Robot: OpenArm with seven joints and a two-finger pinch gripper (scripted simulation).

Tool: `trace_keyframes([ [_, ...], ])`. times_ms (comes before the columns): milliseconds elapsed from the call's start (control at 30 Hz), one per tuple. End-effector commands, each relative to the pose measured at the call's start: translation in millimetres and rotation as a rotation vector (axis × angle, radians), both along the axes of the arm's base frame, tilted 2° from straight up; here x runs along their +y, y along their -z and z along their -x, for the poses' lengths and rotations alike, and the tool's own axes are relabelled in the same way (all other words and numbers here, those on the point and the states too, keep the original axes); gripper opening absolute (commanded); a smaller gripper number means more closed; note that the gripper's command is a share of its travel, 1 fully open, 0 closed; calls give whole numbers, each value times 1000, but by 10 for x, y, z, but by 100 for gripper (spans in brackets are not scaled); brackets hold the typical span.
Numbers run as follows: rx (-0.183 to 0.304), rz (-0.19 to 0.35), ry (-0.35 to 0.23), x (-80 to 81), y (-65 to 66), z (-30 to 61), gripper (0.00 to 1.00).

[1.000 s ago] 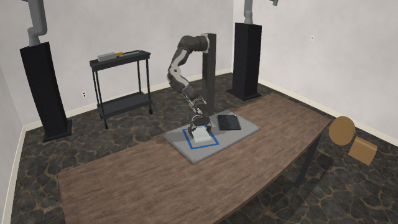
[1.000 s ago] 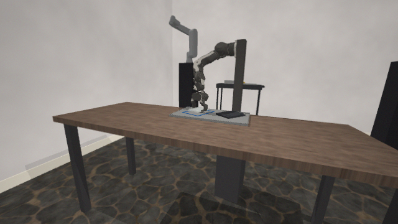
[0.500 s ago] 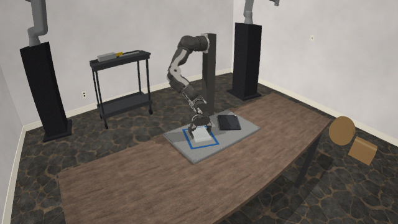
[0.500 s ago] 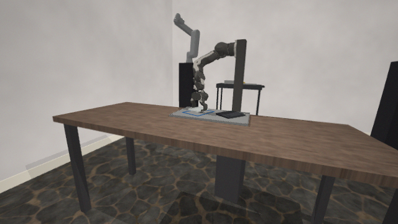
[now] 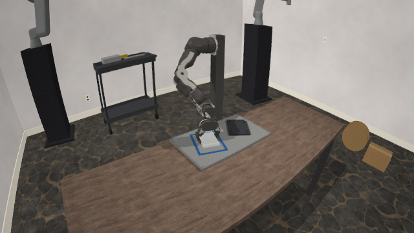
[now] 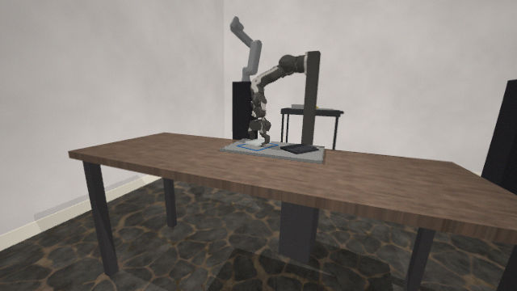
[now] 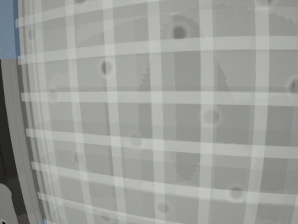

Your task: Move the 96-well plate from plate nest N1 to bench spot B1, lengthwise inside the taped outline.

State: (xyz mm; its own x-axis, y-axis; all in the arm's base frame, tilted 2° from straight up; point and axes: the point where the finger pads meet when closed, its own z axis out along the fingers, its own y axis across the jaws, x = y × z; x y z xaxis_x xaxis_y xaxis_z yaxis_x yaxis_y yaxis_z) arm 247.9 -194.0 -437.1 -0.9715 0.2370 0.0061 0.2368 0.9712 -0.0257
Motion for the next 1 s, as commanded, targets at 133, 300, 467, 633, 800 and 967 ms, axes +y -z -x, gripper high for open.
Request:
trace_keyframes([
  [133,-3,5,-1,-14,-24,-26,0],
  [300,-3,5,-1,-14,-24,-26,0],
  [467,-3,5,-1,-14,-24,-26,0],
  [633,-1,6,0,-17,-16,-8,0],
  [800,0,6,1,-19,-10,4,0],
  [967,0,6,1,-19,-10,4,0],
])
